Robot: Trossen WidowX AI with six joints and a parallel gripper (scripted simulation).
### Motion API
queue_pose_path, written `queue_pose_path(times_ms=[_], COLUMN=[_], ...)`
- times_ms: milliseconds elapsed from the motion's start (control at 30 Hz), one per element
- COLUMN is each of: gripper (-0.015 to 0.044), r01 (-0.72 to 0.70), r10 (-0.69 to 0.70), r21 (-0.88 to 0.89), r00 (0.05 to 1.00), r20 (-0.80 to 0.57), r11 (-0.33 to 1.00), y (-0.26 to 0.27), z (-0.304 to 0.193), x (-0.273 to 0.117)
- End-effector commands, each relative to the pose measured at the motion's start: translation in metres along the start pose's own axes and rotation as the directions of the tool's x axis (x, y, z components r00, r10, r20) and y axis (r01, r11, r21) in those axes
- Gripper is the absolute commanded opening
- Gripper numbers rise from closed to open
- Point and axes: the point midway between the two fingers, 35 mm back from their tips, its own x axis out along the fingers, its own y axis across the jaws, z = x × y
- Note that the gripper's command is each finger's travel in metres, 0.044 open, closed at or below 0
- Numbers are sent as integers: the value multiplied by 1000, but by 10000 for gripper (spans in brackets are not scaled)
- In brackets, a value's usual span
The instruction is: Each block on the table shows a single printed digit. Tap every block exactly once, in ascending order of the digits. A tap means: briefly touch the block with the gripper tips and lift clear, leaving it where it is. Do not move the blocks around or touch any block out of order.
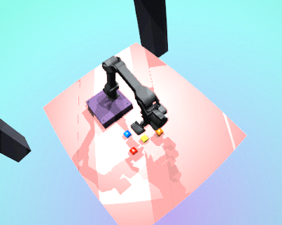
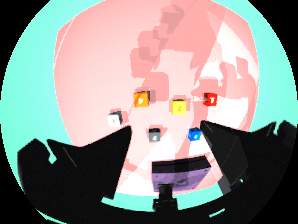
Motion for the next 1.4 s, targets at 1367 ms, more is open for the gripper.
queue_pose_path(times_ms=[1367], gripper=[400], r01=[12], r10=[-12], r21=[15], r00=[1000], r20=[1], r11=[1000], y=[-145], z=[-1], x=[-2])
